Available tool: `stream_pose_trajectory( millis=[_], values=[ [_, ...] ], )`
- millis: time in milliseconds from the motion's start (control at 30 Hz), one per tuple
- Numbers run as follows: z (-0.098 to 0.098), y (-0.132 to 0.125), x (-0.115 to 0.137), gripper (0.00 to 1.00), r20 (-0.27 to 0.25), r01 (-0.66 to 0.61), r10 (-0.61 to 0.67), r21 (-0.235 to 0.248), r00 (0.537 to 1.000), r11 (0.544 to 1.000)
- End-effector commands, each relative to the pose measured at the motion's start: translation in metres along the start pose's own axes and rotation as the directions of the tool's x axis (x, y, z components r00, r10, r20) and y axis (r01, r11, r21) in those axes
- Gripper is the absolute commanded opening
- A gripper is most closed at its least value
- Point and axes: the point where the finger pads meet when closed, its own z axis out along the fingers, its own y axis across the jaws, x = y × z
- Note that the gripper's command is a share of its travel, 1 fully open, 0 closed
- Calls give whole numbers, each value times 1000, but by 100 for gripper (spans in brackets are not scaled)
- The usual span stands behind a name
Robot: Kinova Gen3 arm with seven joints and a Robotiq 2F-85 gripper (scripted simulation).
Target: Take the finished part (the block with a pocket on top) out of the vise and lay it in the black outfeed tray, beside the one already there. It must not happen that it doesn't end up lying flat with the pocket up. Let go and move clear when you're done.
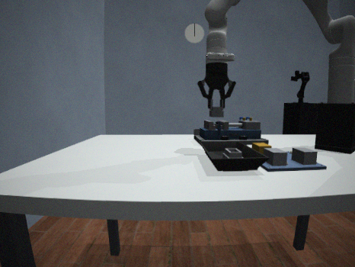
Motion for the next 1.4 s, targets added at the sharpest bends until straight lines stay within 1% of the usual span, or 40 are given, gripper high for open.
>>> stream_pose_trajectory(
  millis=[0,67,300,533,1367],
  values=[
    [-1,0,35,0,1,35,-35,-2,999,999],
    [-1,0,35,0,1,35,-35,-2,999,999],
    [-1,-5,74,0,1,27,-27,-3,1000,1000],
    [-1,-9,92,0,1,23,-23,-3,1000,1000],
    [-1,-9,95,0,1,22,-22,-3,1000,1000]
  ],
)
